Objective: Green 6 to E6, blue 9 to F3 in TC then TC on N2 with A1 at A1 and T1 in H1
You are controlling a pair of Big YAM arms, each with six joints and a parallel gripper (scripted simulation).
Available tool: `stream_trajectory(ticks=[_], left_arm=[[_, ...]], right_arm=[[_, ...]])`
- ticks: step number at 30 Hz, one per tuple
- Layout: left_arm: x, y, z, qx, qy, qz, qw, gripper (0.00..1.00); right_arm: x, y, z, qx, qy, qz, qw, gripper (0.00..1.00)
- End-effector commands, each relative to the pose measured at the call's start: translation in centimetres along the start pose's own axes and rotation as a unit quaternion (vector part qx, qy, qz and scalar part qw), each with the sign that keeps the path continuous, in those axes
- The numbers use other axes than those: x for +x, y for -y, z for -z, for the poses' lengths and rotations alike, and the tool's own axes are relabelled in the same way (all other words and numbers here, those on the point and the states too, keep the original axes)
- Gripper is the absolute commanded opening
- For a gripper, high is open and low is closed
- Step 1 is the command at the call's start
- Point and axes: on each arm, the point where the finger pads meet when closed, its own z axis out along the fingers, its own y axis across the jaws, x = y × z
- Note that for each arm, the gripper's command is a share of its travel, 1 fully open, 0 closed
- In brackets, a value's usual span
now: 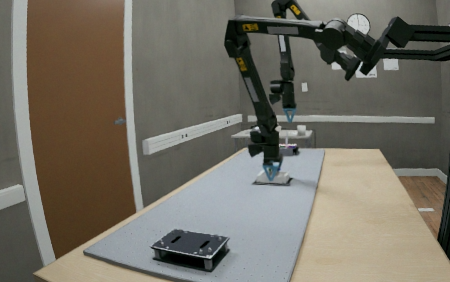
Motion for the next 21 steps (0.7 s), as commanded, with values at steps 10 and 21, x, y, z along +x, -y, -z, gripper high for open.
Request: stream_trajectory(ticks=[10,21], left_arm=[[-0.33,0.34,0.28,0.003,0.003,0.0,1.0,0.63],[-0.33,0.34,0.28,0.003,0.003,0.0,1.0,0.3]], right_arm=[[-0.23,0.05,0.11,0.001,0.003,-0.004,1.0,0.24],[-0.23,0.05,0.11,0.001,0.003,-0.004,1.0,0.24]])
